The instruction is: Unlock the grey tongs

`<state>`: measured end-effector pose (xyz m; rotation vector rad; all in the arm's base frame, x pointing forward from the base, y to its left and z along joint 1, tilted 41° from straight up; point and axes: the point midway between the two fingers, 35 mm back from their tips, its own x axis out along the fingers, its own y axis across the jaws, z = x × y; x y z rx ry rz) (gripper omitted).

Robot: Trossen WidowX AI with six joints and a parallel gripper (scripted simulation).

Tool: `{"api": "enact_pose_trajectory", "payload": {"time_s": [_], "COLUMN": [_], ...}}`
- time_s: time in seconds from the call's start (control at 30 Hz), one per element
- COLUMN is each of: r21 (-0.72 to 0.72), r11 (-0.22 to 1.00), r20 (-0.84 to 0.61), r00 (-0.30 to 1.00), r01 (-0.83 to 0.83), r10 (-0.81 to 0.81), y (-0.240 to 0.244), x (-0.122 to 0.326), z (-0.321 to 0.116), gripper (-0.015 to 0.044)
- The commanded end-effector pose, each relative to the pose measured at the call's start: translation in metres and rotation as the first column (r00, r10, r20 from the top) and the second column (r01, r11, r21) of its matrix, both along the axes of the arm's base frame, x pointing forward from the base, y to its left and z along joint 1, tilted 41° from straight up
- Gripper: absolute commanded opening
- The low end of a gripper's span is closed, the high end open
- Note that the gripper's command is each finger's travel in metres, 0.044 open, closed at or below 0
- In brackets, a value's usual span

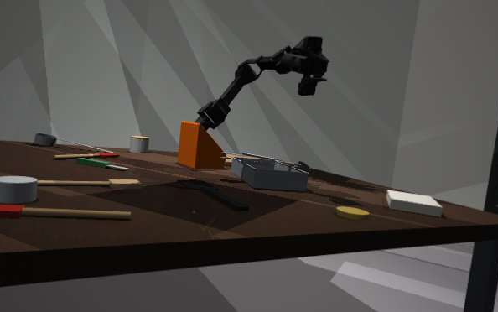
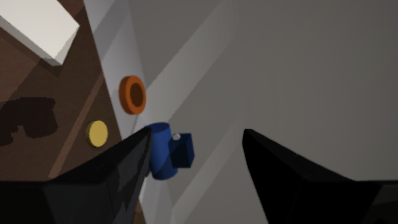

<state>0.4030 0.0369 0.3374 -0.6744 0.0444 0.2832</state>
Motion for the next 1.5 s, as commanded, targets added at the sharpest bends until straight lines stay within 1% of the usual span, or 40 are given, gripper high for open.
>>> {"api": "enact_pose_trajectory", "payload": {"time_s": [0.0,0.13,0.27,0.37,0.43,0.73,0.87,1.47], "r21": [-0.020,-0.022,-0.008,0.011,0.021,0.023,0.024,0.024], "r11": [0.991,0.970,0.935,0.903,0.889,0.887,0.888,0.888], "r20": [-0.194,-0.353,-0.503,-0.598,-0.636,-0.640,-0.641,-0.641], "r00": [0.973,0.909,0.810,0.721,0.680,0.674,0.674,0.674], "r01": [-0.129,-0.243,-0.355,-0.429,-0.458,-0.462,-0.460,-0.460], "r10": [0.122,0.219,0.303,0.350,0.366,0.368,0.367,0.367], "y": [0.038,0.069,0.095,0.111,0.117,0.118,0.116,0.125], "x": [-0.005,-0.022,-0.049,-0.073,-0.084,-0.086,-0.095,-0.085], "z": [-0.068,-0.123,-0.175,-0.209,-0.222,-0.224,-0.224,-0.234], "gripper": [0.0260,0.0260,0.0260,0.0260,0.0260,0.0260,0.0260,0.0260]}}
